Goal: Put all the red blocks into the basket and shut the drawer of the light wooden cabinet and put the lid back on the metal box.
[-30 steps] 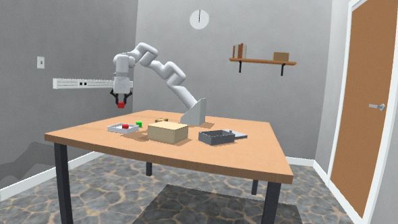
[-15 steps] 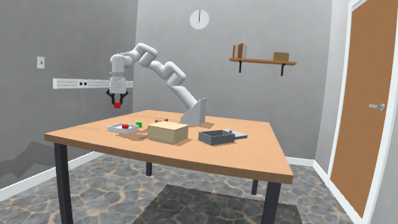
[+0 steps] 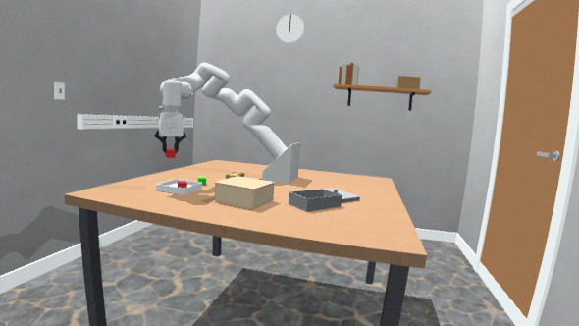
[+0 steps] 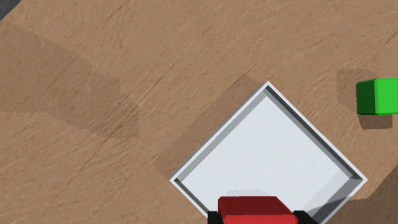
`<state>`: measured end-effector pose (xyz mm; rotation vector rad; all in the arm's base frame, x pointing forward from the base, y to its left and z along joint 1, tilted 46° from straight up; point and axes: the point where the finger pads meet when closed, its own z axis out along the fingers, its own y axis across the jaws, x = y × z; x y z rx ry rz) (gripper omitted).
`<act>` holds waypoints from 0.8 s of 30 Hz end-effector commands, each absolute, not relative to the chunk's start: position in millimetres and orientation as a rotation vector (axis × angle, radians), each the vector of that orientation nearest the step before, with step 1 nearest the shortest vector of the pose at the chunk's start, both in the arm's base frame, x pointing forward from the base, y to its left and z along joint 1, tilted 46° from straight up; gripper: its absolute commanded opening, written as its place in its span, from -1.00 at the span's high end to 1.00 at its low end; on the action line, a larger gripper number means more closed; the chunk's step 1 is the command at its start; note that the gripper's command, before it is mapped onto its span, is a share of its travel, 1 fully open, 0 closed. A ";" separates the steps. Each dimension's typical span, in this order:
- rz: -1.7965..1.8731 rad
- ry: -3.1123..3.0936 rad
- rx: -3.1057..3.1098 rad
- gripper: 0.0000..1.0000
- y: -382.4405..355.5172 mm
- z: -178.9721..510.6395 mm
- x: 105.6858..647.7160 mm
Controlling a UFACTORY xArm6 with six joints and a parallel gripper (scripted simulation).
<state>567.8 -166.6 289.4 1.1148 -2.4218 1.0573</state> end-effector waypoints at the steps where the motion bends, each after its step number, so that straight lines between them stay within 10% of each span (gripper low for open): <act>1: 1.061 -2.424 1.116 1.00 -167.3 289.5 568.7; 24: 1.061 -2.424 1.116 1.00 -183.1 274.3 570.3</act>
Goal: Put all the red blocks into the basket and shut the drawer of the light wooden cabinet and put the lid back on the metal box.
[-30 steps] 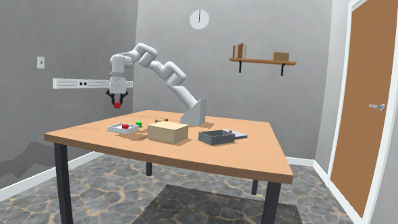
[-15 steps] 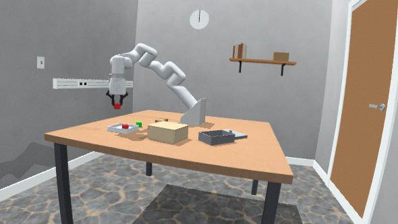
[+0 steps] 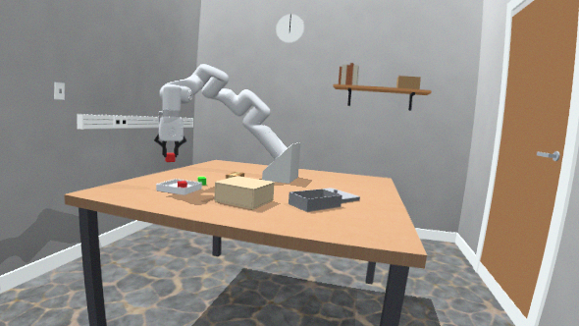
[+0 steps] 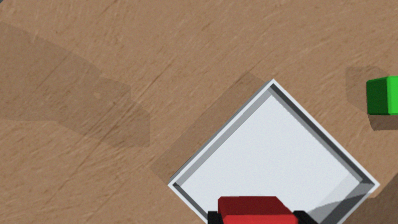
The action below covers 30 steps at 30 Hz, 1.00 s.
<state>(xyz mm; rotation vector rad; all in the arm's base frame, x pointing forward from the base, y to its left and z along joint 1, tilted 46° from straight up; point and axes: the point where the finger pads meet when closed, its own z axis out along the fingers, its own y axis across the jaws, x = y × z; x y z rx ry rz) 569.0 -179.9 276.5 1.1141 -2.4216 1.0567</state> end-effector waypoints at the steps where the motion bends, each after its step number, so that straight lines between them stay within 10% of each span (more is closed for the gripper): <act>1: 1.061 -2.424 1.116 1.00 -183.1 274.3 570.3; 30: 1.061 -2.424 1.116 1.00 -218.9 239.9 574.0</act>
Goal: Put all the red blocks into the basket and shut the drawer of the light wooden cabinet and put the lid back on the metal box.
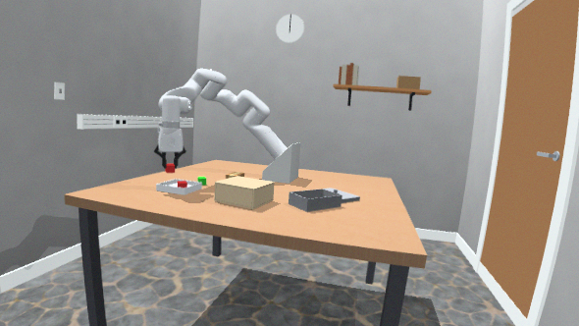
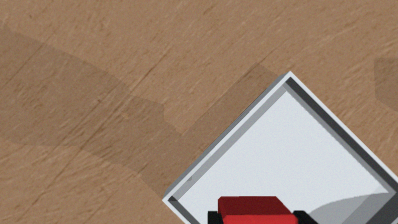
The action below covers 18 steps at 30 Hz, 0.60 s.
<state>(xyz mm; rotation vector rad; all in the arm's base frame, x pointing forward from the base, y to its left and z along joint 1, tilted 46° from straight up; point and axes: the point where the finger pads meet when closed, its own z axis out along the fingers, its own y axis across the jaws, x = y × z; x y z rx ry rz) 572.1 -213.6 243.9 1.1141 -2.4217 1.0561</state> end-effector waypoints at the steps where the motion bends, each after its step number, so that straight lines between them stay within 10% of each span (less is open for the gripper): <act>1: 1.061 -2.424 1.116 1.00 -220.4 238.4 574.1; 18: 1.061 -2.424 1.116 1.00 -241.2 218.3 576.2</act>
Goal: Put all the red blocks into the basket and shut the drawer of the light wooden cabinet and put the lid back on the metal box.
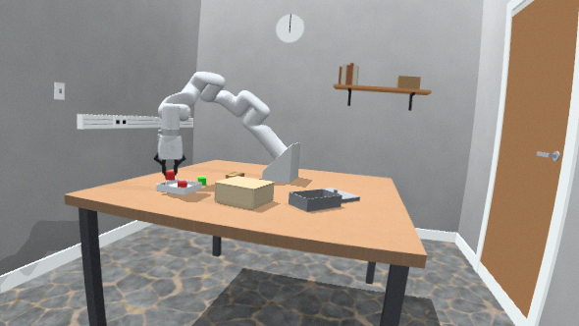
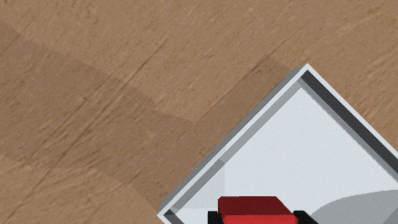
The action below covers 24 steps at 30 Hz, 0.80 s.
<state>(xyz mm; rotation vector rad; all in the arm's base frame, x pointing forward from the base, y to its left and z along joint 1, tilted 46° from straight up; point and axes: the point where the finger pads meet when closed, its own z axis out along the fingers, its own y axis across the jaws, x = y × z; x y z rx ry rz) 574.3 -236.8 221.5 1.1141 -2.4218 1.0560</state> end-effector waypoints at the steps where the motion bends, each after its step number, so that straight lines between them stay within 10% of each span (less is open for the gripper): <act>1: 1.061 -2.424 1.116 1.00 -242.4 217.2 576.4; 24: 1.061 -2.424 1.116 1.00 -258.4 201.8 578.0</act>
